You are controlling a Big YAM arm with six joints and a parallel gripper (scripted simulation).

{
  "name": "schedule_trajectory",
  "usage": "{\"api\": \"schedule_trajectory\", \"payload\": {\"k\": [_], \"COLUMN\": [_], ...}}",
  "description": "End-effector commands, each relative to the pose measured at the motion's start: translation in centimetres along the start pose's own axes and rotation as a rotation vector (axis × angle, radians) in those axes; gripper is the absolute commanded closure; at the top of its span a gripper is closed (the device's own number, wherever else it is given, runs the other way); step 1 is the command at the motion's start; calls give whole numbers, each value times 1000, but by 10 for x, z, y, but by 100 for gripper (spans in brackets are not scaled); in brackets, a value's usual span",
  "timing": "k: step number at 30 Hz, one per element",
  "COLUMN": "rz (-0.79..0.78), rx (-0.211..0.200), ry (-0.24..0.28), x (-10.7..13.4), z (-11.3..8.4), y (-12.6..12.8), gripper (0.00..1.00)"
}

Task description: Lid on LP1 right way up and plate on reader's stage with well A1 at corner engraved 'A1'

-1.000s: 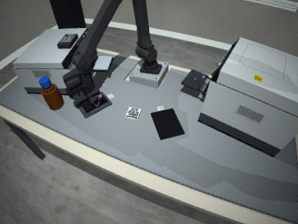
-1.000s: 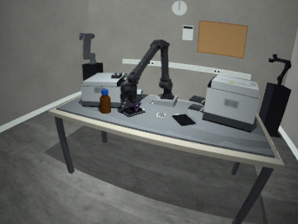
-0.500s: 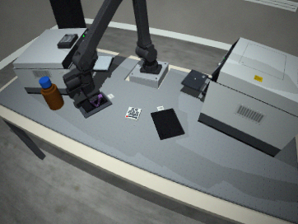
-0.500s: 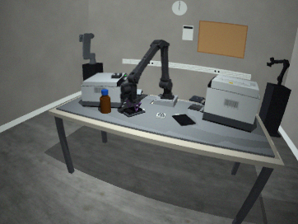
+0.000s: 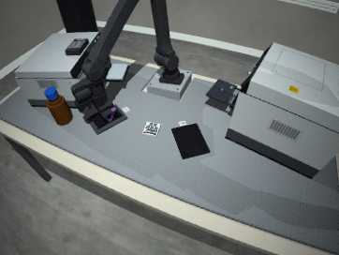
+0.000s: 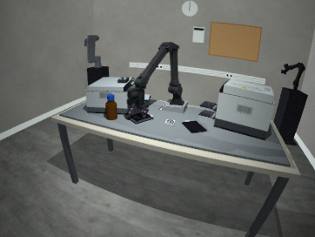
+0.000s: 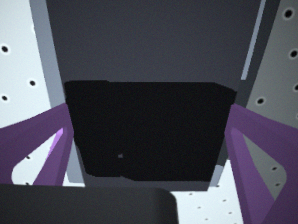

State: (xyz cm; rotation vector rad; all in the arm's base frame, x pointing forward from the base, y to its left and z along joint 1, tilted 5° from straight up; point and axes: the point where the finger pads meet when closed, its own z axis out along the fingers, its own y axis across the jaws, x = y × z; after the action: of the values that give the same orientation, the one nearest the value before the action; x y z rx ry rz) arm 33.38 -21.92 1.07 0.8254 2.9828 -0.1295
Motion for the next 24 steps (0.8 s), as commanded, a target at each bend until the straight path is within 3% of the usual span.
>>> {"api": "schedule_trajectory", "payload": {"k": [1,15,24], "rz": [0,1,1], "rx": [-2,-3,-3], "ry": [-37,-23,-23], "x": [-13,1,-9], "z": [-9,-7,-5], "y": [5,5,6], "gripper": [15,15,15]}}
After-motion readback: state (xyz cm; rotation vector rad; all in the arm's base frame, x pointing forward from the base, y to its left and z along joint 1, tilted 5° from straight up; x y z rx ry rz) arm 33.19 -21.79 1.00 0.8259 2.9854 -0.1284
